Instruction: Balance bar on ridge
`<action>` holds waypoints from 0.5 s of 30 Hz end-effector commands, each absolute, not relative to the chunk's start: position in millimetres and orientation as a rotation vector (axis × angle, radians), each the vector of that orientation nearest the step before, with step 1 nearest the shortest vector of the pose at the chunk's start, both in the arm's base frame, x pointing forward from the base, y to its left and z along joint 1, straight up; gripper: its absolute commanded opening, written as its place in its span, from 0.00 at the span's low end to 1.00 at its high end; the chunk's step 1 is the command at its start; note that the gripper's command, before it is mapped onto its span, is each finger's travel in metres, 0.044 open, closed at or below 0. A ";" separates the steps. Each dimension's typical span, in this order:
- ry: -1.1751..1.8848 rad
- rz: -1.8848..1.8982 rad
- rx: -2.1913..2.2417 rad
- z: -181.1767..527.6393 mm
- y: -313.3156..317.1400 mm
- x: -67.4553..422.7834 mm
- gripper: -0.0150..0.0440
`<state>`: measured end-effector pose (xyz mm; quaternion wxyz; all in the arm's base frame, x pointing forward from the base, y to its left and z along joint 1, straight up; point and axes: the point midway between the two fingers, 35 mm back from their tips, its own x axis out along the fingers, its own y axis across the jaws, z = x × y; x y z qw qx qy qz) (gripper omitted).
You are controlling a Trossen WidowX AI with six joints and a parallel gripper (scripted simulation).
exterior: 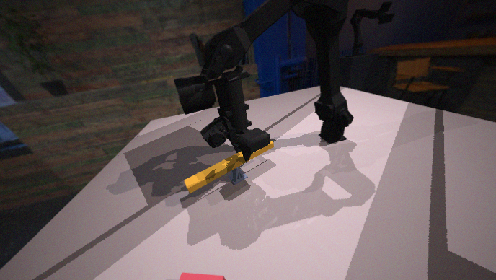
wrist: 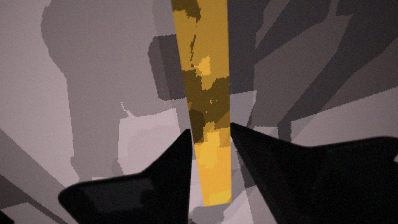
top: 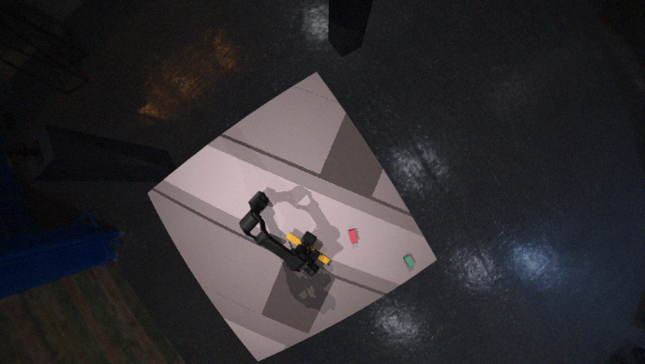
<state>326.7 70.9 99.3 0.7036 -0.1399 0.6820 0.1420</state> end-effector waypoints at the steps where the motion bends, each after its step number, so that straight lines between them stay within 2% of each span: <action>1: 1.517 0.316 -0.311 99.2 70.9 326.7 0.57; 7: 1.517 0.316 -0.311 99.2 70.9 326.7 0.57; 15: 1.517 0.316 -0.311 99.2 70.9 326.7 0.92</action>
